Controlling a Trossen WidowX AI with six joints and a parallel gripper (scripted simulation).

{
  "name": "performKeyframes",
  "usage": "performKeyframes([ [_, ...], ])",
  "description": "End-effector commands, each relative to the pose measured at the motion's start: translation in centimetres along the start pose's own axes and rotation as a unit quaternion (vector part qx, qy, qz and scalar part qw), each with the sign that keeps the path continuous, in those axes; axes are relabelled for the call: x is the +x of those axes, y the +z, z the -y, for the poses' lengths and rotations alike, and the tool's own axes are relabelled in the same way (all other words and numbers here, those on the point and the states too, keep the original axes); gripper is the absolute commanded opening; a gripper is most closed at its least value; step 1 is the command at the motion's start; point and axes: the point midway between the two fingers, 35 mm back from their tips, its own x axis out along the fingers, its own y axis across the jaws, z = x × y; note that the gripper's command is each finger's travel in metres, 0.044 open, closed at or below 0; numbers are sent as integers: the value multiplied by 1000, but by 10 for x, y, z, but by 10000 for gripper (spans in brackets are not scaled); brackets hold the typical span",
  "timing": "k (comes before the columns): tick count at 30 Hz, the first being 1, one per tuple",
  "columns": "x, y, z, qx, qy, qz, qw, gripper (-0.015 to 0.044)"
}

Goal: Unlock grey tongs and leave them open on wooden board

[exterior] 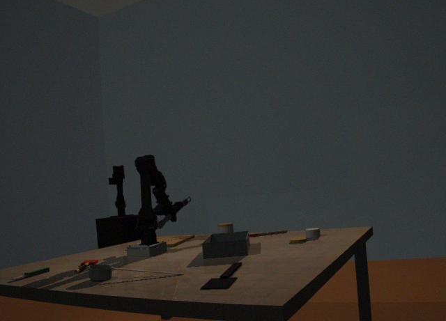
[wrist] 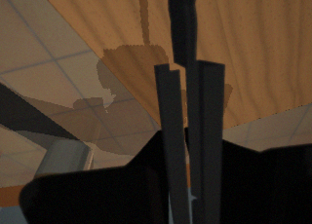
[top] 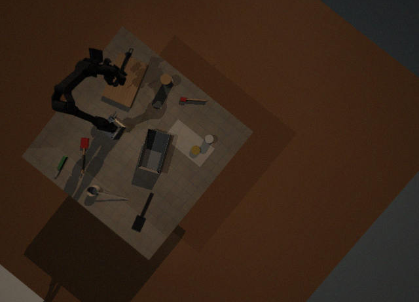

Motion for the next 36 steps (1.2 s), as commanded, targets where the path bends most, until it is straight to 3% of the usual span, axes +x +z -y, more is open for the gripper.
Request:
performKeyframes([
  [1,-6,-3,1,-3,2,-45,999,-150],
  [21,-35,2,-1,15,9,-247,969,-150],
  [36,-60,17,-15,56,11,-354,933,-150],
])
